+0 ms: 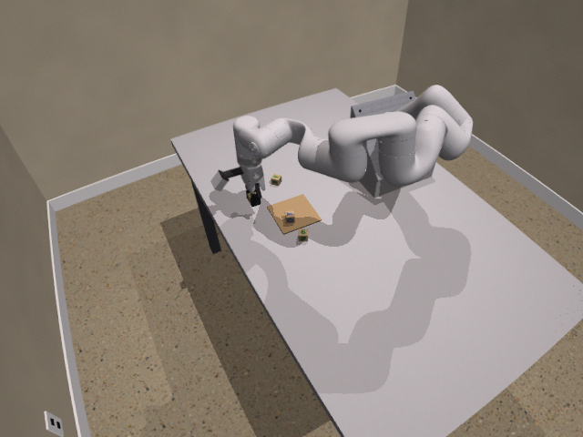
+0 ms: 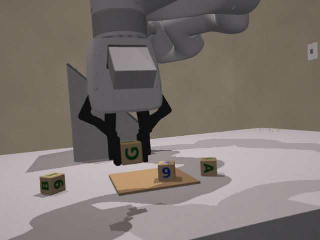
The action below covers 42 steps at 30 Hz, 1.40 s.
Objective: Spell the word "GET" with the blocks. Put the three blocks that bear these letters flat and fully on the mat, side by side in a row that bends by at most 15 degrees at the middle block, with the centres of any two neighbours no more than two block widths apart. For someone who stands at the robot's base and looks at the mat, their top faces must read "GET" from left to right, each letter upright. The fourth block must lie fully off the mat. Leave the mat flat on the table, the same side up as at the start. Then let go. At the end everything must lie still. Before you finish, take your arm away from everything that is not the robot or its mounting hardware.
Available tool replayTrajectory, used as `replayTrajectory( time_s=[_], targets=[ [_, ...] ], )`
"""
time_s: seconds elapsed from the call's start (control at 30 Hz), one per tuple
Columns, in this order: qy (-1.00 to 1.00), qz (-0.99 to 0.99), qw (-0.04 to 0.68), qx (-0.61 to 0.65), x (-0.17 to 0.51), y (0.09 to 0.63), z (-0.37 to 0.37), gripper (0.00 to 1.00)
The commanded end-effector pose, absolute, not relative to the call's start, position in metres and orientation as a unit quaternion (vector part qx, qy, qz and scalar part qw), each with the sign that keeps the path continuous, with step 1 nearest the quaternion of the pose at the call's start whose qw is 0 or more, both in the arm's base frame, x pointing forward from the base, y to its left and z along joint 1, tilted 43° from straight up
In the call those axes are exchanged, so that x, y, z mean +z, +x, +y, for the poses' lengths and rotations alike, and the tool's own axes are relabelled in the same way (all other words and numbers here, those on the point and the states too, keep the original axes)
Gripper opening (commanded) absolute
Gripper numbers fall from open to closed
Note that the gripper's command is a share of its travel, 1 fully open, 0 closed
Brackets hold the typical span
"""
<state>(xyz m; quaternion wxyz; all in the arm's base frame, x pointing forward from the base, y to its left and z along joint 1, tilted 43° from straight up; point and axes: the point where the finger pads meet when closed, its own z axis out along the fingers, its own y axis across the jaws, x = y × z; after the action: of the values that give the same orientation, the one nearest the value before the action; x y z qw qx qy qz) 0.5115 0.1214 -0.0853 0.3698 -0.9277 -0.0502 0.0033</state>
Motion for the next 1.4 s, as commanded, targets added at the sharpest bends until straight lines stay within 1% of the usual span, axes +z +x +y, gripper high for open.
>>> replayTrajectory(
  time_s=[0.0, 0.4, 0.47, 0.53, 0.97, 1.37],
  targets=[
    [-0.928, -0.032, 0.370, -0.040, -0.0842, 0.5125, 0.1197, 0.27],
    [-0.903, 0.045, 0.368, -0.216, -0.0853, 0.5105, 0.1214, 0.27],
    [-0.903, 0.045, 0.368, -0.216, -0.0853, 0.5105, 0.1214, 0.27],
    [-0.892, 0.065, 0.364, -0.261, -0.0857, 0.5098, 0.1216, 0.27],
    [-0.833, 0.132, 0.346, -0.410, -0.0868, 0.5081, 0.1229, 0.27],
    [-0.823, 0.142, 0.341, -0.432, -0.0871, 0.5075, 0.1222, 0.27]
  ],
)
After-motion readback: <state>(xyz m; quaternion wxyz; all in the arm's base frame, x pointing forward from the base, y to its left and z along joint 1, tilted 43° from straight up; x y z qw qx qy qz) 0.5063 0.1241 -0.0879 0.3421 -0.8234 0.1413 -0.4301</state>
